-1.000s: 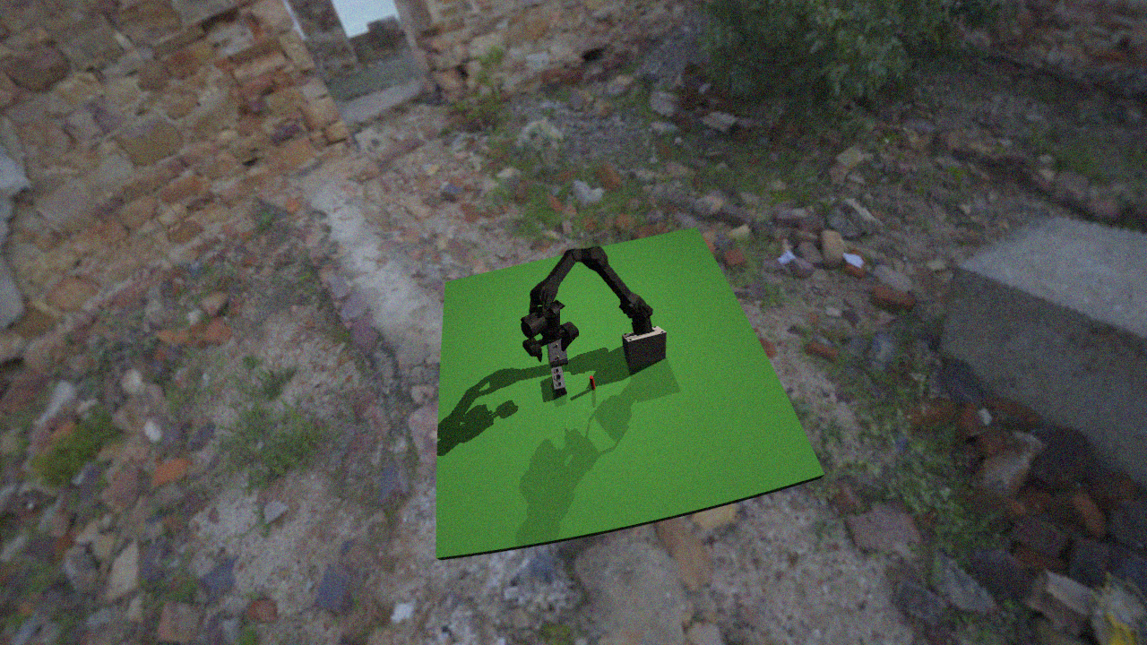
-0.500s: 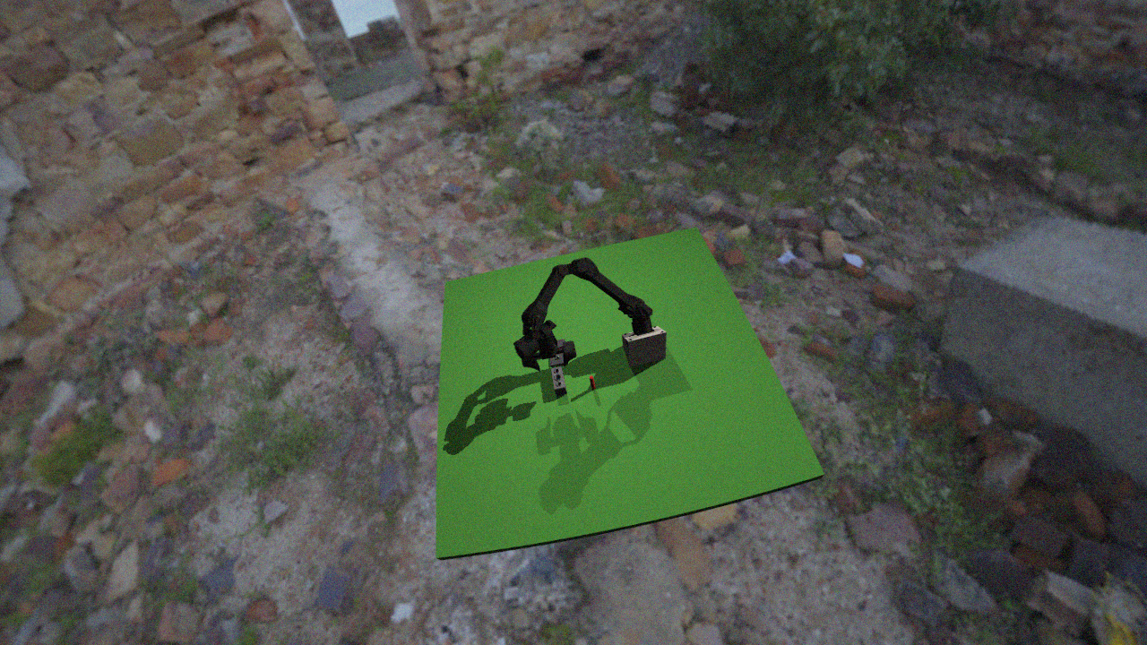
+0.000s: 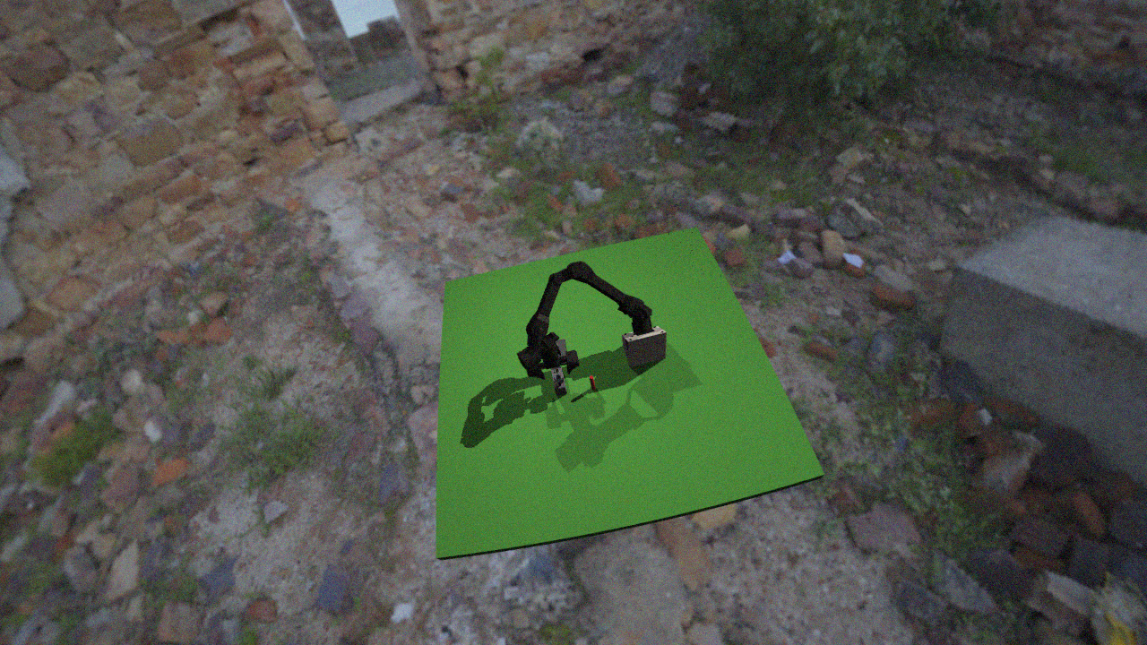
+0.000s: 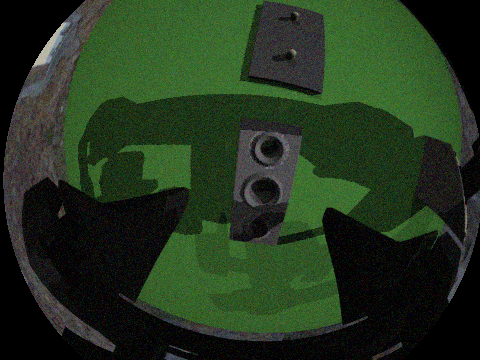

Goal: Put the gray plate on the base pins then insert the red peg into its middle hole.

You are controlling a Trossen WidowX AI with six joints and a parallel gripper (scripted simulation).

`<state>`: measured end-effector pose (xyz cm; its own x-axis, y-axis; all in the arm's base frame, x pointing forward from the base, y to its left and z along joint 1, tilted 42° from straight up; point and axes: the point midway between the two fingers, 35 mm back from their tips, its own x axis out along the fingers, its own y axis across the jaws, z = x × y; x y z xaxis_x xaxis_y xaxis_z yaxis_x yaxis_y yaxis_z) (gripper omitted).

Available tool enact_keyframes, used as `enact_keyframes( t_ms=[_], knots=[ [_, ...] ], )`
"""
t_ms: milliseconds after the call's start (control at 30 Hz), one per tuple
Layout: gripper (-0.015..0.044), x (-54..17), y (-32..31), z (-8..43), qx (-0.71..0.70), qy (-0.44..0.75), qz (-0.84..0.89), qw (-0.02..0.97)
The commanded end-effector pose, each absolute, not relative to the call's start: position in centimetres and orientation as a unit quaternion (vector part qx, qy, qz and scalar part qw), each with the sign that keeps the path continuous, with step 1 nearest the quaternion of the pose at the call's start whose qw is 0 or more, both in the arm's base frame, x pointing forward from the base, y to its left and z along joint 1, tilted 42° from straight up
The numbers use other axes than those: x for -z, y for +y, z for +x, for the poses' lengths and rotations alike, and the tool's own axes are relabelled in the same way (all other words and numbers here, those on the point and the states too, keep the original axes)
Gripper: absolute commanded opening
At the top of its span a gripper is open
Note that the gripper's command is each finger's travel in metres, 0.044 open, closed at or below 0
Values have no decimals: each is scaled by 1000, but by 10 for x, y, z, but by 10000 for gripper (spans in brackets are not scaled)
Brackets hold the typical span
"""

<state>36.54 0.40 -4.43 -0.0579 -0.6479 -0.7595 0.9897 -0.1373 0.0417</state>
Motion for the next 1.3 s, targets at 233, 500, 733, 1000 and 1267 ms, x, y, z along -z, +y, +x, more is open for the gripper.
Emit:
enact_keyframes(
  t_ms=[233, 500, 733, 1000, 1267],
  knots=[
    [440, 58, -10, 362, 682, 262, 321, 602],
    [440, 68, -18, 362, 682, 262, 321, 603],
    [440, 76, -26, 361, 682, 261, 321, 603],
    [440, 86, -34, 359, 682, 261, 321, 603],
    [335, 88, -37, 359, 682, 260, 321, 603]
  ],
)
